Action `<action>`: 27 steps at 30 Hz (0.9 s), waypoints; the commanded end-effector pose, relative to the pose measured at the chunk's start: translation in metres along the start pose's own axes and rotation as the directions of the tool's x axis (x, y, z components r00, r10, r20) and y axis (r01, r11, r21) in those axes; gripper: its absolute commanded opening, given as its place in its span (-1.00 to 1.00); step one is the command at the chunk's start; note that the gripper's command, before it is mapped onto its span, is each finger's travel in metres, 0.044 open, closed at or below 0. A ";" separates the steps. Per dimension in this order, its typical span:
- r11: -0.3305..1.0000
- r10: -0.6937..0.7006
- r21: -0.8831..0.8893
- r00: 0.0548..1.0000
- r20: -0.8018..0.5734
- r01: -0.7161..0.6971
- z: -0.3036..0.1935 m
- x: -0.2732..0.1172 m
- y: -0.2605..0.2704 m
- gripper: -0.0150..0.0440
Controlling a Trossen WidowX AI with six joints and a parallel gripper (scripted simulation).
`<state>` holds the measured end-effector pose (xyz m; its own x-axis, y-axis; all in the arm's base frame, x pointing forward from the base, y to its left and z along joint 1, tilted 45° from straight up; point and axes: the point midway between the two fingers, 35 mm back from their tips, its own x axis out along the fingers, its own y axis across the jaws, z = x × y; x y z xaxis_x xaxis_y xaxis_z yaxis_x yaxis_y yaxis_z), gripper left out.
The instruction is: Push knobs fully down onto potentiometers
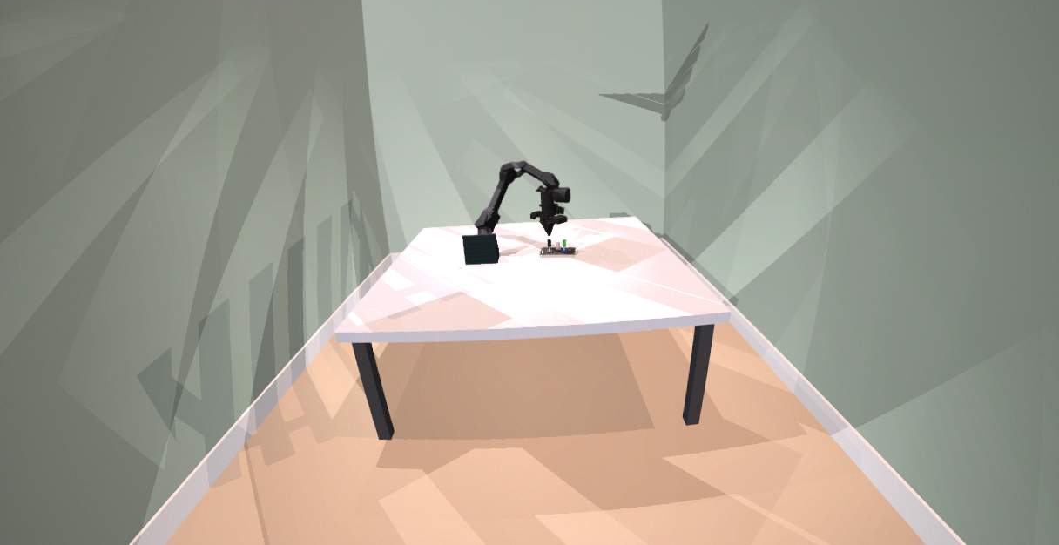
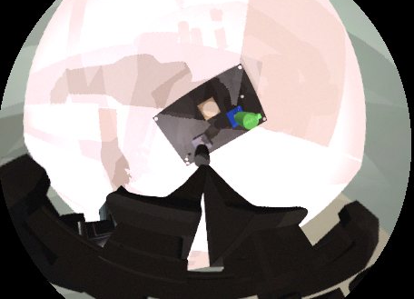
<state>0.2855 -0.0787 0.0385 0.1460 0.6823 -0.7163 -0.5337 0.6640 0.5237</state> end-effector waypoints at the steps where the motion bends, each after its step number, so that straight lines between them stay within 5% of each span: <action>1: 1.000 0.010 0.006 1.000 -0.002 -0.010 -0.001 0.010 0.002 -0.49; 27: 1.000 0.010 0.006 1.000 -0.002 -0.010 -0.001 0.014 0.002 -0.49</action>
<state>0.2859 -0.0699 0.0303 0.1410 0.6854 -0.7144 -0.5333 0.6606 0.5285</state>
